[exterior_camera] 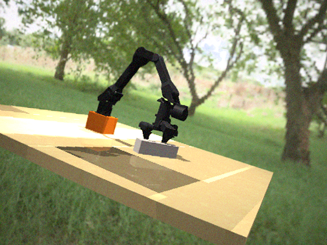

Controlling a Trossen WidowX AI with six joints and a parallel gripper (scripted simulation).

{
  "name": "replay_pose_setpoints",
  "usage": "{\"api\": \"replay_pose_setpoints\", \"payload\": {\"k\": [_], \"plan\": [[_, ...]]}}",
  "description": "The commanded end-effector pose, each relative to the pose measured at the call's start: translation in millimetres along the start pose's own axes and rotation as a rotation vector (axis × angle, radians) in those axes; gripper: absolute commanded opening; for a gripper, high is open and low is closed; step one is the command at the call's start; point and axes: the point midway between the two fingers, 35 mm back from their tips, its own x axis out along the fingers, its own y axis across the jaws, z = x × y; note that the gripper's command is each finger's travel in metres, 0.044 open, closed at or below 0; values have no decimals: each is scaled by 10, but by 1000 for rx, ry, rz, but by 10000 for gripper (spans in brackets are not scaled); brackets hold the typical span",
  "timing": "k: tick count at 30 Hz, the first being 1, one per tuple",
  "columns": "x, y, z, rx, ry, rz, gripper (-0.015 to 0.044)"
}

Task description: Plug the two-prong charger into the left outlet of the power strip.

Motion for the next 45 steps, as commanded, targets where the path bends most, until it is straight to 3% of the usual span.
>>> {"api": "replay_pose_setpoints", "payload": {"k": [1, 35, 45], "plan": [[9, -6, -64, 4, 2, -4, 440], [16, 1, -388, -1, -7, -3, 440], [-687, -12, -260, -2, -558, -6, 440]]}}
